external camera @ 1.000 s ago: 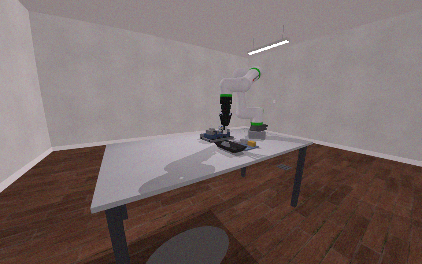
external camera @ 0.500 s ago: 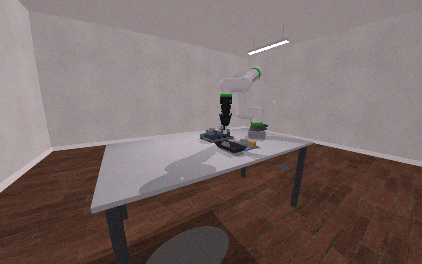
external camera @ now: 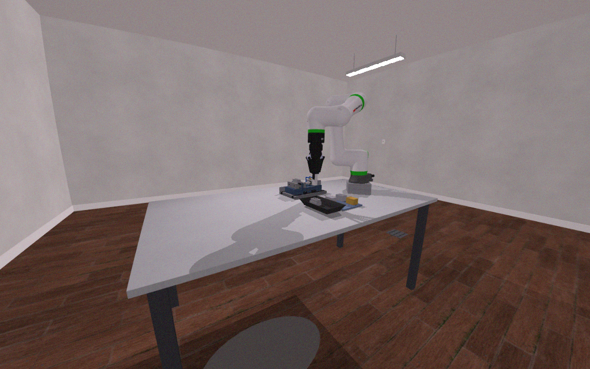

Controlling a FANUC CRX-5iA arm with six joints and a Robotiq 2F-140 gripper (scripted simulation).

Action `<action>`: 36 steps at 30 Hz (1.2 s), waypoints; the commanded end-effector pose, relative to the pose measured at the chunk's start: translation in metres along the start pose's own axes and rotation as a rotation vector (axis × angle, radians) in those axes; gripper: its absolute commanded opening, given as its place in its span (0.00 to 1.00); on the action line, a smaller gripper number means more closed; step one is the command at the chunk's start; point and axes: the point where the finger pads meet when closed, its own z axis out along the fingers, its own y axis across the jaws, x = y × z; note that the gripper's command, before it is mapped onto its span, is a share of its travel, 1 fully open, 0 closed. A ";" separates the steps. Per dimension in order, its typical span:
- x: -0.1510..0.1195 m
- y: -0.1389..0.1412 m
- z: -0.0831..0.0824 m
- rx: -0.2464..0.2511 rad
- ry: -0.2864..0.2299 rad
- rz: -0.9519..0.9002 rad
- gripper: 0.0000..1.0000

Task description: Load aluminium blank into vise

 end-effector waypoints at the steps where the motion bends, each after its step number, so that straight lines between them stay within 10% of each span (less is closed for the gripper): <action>1: 0.000 0.000 -0.008 0.000 0.000 0.000 0.00; 33: -0.001 0.000 -0.053 0.000 0.000 0.000 0.00; 36: -0.031 0.002 -0.053 0.000 0.000 0.000 0.00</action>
